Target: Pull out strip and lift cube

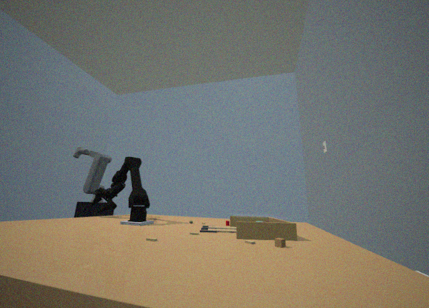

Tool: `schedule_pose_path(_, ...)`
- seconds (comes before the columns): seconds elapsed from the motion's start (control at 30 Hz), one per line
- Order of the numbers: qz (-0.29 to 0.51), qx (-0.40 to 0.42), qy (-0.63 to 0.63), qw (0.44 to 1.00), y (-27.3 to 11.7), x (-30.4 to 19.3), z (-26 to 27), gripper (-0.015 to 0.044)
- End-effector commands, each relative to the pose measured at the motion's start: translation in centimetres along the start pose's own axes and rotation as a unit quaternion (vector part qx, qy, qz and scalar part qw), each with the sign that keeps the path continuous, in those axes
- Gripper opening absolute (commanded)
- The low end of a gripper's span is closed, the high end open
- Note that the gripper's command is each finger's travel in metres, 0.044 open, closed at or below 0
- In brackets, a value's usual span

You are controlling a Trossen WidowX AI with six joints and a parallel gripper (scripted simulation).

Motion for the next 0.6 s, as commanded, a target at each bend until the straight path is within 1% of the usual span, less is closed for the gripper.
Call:
schedule_pose_path(0.0, 0.0, 0.0, 0.0, 1.0, -0.2, 0.1, -0.1, 0.04)
schedule_pose_path(0.1, 0.0, 0.0, 0.0, 1.0, -1.6, 1.0, -0.9, 0.04)
schedule_pose_path(0.37, 0.002, -0.001, 0.005, 1.0, -2.2, 1.1, -1.0, 0.04)
schedule_pose_path(0.43, 0.023, -0.015, 0.04, 0.999, -4.1, -0.3, -0.4, 0.04)
schedule_pose_path(0.57, 0.079, -0.059, 0.141, 0.985, -9.4, -3.9, 2.1, 0.04)
Point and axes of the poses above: the point midway between the two fingers, 35 mm back from their tips, its own y axis out along the fingers, its own z axis across the jaws, x = y × z, the point moved 4 cm from there along -y, back along the fingers, and after that the axes turned 3 degrees about y, right-handed, at the moved point
